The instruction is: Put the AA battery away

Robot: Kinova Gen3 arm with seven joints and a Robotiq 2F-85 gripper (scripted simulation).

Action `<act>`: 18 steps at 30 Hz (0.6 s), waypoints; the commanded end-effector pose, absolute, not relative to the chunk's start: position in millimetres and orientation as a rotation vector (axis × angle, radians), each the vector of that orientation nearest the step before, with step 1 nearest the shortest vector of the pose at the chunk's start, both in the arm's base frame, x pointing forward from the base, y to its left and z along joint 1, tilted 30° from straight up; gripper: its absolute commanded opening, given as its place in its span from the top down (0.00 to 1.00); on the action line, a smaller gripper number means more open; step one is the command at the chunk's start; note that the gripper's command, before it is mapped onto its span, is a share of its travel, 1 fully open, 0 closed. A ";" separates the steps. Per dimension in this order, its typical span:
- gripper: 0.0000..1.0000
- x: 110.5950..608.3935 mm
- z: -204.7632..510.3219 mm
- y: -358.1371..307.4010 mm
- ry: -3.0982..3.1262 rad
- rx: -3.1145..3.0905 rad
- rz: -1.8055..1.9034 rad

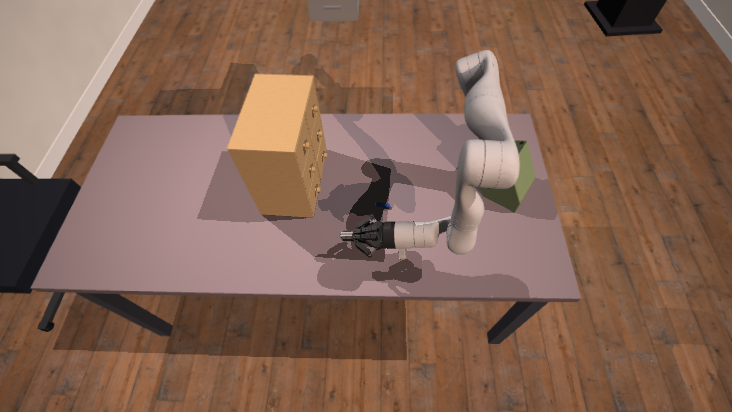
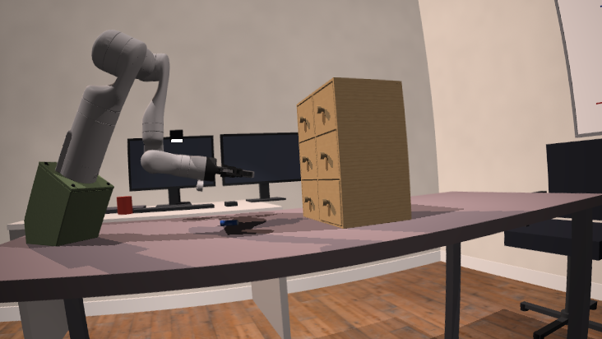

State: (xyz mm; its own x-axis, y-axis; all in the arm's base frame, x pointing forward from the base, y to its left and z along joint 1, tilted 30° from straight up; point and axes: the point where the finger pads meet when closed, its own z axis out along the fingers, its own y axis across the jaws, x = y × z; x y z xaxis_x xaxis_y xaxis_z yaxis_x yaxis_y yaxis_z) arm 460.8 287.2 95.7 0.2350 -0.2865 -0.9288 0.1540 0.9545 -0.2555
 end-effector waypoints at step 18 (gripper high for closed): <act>1.00 460.2 95.9 294.3 1.299 -0.117 -0.299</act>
State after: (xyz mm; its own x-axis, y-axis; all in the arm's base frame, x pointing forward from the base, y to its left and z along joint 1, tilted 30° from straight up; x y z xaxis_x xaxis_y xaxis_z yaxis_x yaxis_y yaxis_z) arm 460.4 293.2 95.1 0.2353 -0.2850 -0.9292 0.1532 0.9550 -0.2541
